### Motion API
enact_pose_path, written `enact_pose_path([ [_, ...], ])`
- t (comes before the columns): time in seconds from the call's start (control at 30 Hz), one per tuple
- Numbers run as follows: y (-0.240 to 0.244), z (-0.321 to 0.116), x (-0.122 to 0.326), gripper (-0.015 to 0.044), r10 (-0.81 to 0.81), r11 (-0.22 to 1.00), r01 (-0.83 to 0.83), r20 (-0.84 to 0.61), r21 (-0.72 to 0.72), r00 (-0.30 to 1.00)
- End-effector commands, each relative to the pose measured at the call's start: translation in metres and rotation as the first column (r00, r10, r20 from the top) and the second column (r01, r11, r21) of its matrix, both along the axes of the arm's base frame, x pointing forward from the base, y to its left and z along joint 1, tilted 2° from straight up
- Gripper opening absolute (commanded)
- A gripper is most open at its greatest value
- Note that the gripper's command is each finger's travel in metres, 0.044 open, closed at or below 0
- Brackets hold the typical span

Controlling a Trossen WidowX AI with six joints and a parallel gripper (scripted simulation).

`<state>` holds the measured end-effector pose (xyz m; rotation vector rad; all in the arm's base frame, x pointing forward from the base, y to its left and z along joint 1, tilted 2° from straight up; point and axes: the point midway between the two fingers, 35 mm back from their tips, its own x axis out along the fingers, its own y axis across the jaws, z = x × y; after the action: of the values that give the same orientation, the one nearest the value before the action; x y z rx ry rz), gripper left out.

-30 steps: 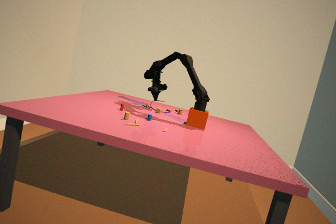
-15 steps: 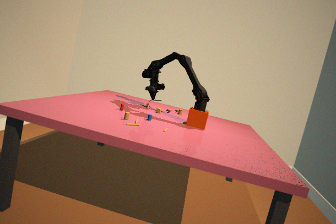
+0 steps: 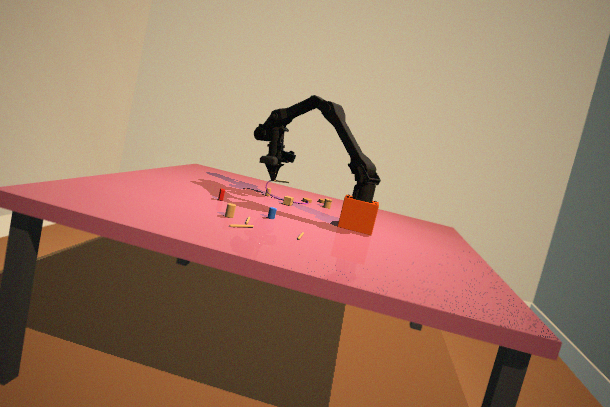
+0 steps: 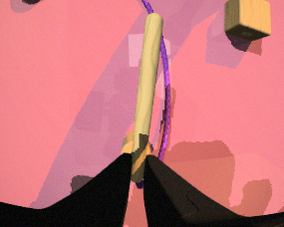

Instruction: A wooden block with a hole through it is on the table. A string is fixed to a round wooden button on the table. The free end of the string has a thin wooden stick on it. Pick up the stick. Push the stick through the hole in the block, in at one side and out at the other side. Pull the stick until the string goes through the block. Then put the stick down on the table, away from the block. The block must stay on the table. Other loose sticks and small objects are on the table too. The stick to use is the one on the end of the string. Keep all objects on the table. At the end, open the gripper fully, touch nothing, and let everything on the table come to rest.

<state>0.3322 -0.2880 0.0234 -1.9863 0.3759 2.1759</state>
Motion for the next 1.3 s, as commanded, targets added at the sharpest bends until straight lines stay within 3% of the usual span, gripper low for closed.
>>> enact_pose_path([
  [0.0, 0.001, -0.003, 0.005, 0.0, -0.001, 1.0, 0.001, 0.003, 0.005, 1.0],
  [1.27, 0.001, -0.001, 0.053, 0.0, -0.002, 1.0, 0.003, 0.078, -0.012, 0.997],
])
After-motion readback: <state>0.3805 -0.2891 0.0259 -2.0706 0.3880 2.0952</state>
